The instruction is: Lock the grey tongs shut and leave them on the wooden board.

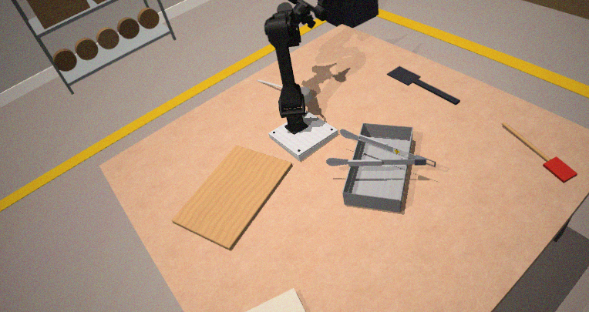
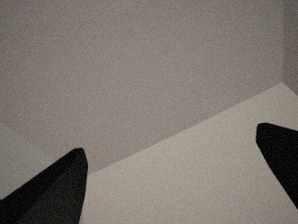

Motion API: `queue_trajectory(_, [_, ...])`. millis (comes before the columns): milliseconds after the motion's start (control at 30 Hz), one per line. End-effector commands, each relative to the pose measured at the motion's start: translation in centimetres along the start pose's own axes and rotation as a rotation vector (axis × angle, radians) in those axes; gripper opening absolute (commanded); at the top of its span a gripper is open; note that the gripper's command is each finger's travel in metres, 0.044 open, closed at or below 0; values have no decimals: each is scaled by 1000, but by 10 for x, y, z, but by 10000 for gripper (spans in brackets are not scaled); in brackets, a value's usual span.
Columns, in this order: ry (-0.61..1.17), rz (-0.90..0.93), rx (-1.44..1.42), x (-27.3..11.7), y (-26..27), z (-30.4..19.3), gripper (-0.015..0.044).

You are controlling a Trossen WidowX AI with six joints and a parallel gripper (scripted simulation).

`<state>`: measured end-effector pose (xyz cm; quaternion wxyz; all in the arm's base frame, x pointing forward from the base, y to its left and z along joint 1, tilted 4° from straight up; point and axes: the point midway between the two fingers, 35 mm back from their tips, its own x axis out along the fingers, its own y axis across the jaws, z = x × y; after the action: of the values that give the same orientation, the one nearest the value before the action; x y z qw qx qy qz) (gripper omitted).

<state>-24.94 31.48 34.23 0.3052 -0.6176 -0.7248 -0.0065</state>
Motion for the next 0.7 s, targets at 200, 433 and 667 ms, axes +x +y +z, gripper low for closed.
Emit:
queue_trajectory(200, [7,54,-155,22,28,-1,440])
queue_trajectory(433, [-26,161,-478,57,88,-4,440])
queue_trajectory(667, [-215,275,-979,99,176,0,440])
